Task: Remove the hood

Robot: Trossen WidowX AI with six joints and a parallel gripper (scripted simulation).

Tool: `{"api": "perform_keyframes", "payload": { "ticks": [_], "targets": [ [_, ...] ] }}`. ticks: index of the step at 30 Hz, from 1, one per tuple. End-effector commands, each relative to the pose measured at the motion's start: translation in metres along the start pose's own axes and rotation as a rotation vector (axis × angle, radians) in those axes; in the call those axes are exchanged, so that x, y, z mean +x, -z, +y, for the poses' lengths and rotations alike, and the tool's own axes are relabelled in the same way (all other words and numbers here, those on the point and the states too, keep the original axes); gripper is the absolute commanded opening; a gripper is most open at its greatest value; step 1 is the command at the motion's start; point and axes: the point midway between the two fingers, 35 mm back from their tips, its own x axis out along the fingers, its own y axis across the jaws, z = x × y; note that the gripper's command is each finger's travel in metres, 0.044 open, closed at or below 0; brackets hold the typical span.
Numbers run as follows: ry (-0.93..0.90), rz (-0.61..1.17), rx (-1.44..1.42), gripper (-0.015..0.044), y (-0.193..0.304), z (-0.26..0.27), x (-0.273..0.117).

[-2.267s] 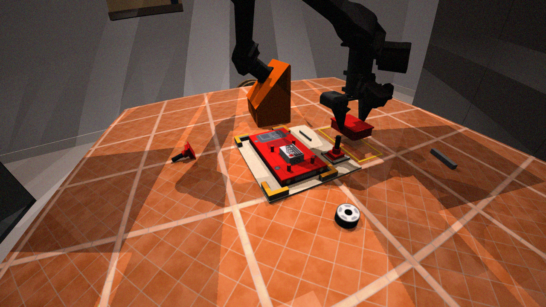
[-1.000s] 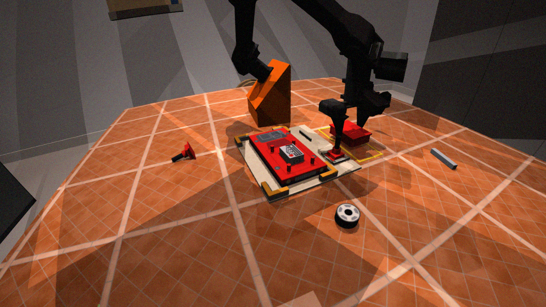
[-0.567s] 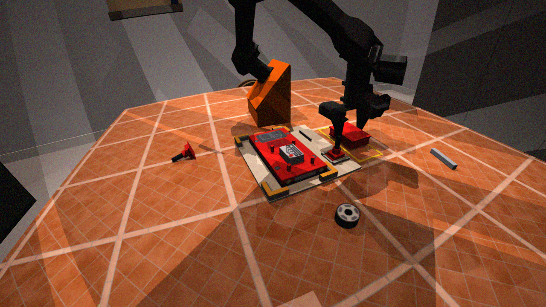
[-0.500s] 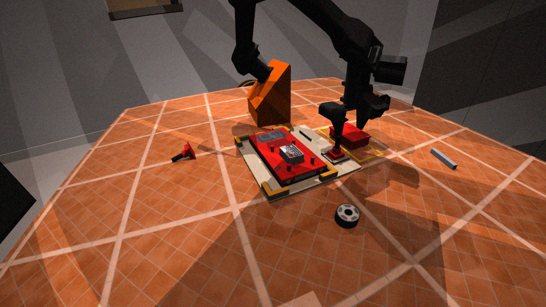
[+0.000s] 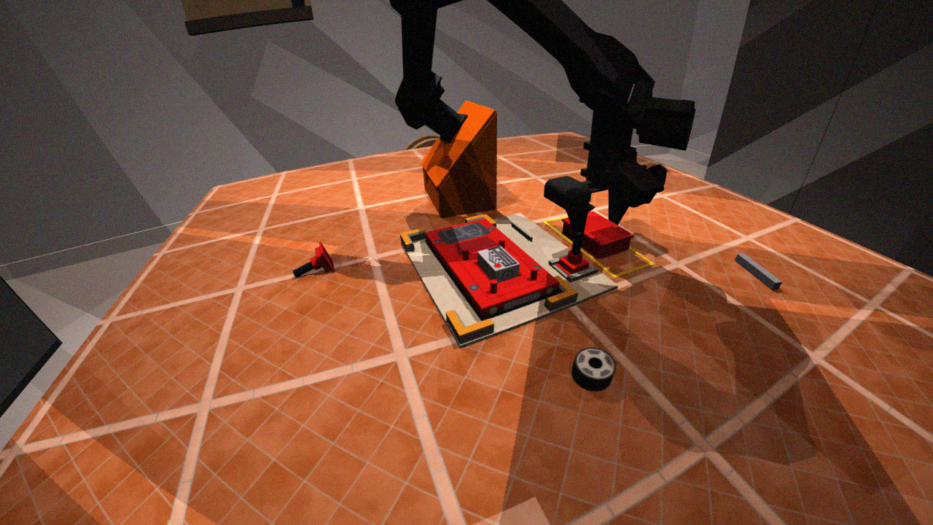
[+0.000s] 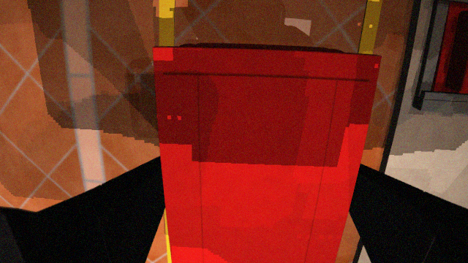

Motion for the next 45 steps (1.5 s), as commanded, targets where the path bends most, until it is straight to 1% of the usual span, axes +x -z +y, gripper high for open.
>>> {"api": "perform_keyframes", "payload": {
  "ticks": [1, 11, 14, 20, 45],
  "targets": [
    [0.0, 0.0, 0.0, 0.0184, 0.0, 0.0, 0.0],
    [0.0, 0.0, 0.0, 0.044, 0.0, 0.0, -0.002],
    [0.0, -0.001, 0.0, 0.044, -0.002, 0.001, -0.019],
    [0.007, 0.0, 0.0, 0.044, 0.0, 0.002, -0.072],
    [0.008, 0.0, 0.0, 0.044, 0.0, 0.002, -0.074]
  ]
}}
